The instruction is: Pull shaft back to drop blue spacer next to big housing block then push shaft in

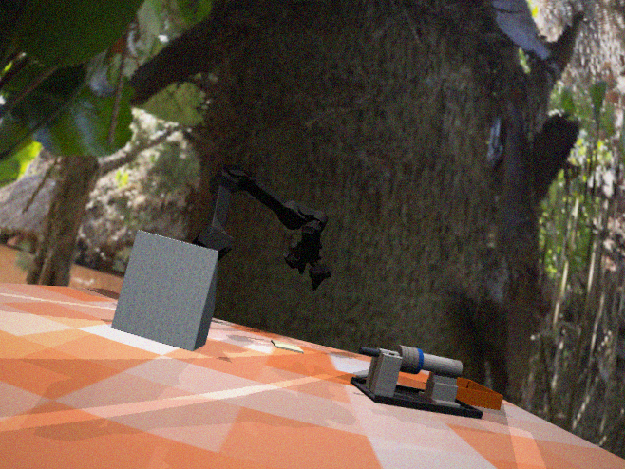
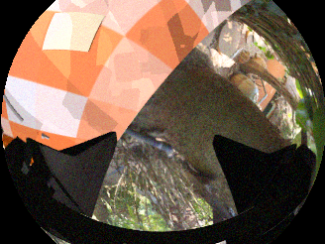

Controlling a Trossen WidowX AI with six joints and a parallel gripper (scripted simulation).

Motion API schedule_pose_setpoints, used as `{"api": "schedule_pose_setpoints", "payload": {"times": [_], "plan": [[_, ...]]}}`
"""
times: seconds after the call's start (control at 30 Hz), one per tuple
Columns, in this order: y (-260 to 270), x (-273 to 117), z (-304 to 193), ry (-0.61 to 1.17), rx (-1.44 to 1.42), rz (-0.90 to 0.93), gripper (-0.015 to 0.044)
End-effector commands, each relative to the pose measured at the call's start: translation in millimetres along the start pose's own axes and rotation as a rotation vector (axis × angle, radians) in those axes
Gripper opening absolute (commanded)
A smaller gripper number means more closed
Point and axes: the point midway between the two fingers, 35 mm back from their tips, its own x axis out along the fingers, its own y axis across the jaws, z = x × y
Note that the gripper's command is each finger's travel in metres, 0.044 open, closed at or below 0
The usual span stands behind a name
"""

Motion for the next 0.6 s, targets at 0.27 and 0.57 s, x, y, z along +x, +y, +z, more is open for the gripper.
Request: {"api": "schedule_pose_setpoints", "payload": {"times": [0.27,0.57], "plan": [[186.5,-24.0,-22.9,0.103,0.002,0.215,0.044],[305.6,-78.8,-4.7,0.181,0.019,0.359,0.044]]}}
